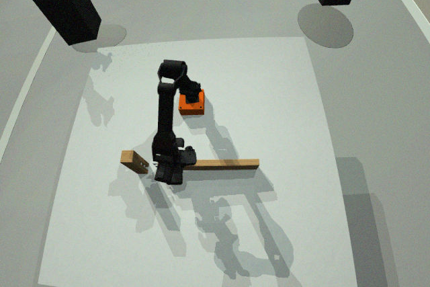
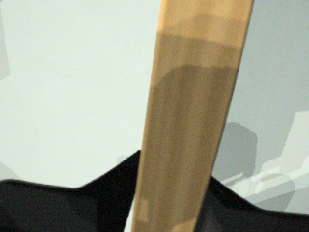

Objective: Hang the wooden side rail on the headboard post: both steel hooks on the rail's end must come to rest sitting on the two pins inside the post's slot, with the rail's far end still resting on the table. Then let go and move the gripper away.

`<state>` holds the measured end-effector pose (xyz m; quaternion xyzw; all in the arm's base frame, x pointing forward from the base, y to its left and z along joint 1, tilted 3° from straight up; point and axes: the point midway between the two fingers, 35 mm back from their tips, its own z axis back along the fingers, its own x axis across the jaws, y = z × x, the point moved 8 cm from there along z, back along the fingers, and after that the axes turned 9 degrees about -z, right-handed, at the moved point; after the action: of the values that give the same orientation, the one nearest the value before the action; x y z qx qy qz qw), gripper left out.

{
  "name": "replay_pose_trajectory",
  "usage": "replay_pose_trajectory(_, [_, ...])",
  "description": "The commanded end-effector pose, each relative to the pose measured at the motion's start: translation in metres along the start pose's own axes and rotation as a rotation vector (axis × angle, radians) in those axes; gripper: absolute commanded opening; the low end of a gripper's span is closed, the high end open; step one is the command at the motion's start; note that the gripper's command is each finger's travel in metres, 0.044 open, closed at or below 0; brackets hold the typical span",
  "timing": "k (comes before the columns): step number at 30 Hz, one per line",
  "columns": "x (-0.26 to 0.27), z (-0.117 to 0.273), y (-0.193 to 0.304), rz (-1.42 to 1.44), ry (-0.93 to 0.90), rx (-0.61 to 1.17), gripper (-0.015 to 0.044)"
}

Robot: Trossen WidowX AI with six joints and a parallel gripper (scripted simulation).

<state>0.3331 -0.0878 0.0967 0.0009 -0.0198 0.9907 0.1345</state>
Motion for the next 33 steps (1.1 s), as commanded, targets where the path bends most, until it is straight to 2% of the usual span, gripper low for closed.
replay_pose_trajectory(1, [-0.0001,0.0036,-0.0002,0.007,0.005,-0.002,0.0000])
replay_pose_trajectory(33, [-0.0001,0.0089,-0.0002,0.007,0.005,-0.002,0.0000])
